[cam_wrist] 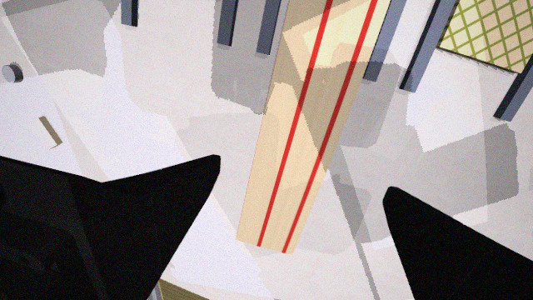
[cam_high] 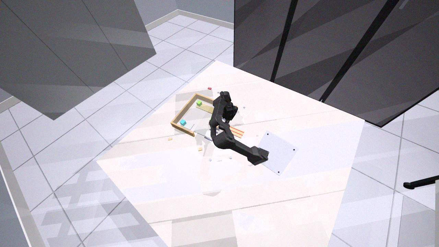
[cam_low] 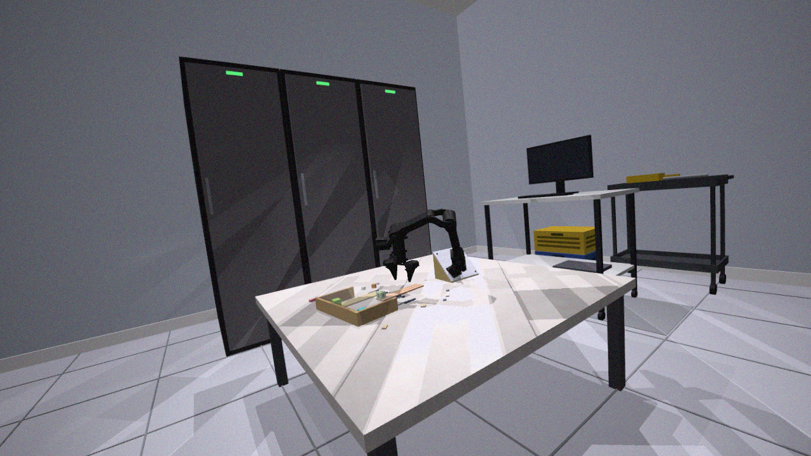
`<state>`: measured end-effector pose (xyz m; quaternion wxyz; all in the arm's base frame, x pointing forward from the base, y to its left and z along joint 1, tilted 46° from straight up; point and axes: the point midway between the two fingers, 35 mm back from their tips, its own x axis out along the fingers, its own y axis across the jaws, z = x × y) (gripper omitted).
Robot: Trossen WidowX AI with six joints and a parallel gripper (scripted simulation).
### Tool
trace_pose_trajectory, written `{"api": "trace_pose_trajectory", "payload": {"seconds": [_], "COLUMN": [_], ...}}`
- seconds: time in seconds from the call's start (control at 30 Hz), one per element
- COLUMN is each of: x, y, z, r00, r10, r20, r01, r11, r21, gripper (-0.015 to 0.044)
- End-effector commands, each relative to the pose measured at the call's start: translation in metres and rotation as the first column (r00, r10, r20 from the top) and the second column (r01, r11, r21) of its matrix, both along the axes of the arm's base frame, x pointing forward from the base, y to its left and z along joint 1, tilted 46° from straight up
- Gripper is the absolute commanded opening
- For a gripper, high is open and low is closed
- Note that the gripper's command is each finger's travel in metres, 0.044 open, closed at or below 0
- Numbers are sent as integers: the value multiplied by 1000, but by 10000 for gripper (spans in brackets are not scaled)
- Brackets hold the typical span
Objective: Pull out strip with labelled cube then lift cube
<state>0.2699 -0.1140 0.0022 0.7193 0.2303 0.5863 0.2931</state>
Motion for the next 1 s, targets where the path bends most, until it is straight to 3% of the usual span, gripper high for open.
{"api": "trace_pose_trajectory", "payload": {"seconds": [0.0,0.97], "x": [15,101], "y": [-2,-16], "z": [3,24], "r00": [1000,1000], "r10": [-3,-3], "r20": [3,8], "r01": [3,3], "r11": [1000,1000], "r21": [4,3], "gripper": [440,440]}}
